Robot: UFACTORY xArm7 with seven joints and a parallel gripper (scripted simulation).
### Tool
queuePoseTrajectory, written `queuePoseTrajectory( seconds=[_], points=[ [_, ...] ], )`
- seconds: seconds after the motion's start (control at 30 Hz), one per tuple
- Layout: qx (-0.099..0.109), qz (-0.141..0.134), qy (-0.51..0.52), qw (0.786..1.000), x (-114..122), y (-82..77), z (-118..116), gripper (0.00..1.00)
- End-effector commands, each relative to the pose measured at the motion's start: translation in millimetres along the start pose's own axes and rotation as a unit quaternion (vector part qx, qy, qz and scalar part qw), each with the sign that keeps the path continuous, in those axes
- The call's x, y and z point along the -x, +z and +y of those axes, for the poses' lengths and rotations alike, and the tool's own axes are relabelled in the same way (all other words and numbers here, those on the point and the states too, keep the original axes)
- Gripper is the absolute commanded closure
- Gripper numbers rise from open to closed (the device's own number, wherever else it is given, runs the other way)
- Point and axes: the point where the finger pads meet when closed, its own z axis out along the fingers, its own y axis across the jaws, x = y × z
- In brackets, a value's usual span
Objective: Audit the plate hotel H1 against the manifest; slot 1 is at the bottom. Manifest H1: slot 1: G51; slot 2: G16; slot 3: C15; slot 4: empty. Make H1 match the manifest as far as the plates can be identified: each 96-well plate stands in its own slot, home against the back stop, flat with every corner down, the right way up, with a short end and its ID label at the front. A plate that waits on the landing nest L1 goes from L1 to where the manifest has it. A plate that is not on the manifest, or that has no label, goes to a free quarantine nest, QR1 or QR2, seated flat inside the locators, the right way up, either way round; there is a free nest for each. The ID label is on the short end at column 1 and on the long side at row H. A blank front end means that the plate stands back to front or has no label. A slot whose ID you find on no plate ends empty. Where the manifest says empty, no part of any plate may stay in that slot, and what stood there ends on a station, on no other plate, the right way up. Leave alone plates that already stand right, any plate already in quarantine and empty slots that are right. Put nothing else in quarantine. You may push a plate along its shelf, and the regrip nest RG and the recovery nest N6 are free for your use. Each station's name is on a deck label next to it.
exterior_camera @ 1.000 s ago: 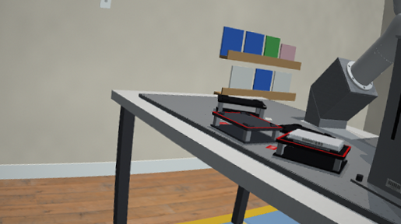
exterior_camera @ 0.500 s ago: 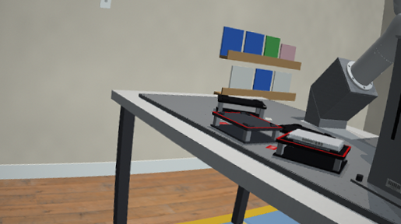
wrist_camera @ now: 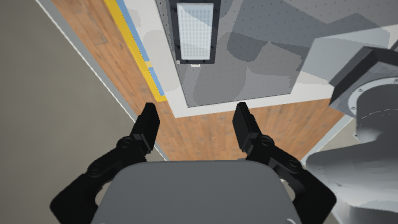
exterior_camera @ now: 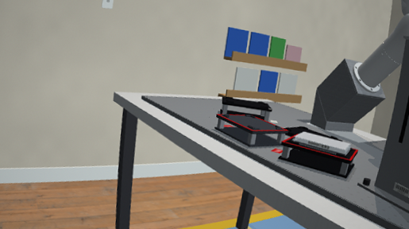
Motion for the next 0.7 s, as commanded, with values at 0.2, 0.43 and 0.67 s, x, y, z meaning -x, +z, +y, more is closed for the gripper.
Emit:
queuePoseTrajectory(
  seconds=[0.2,0.43,0.67],
  points=[
    [-0.002,0.001,0.000,1.000,0,14.2,-1,0.00],
    [-0.002,0.001,0.000,1.000,0,25.9,-1,0.00],
    [-0.002,0.001,0.000,1.000,0,34.2,-2,0.00]
  ],
)
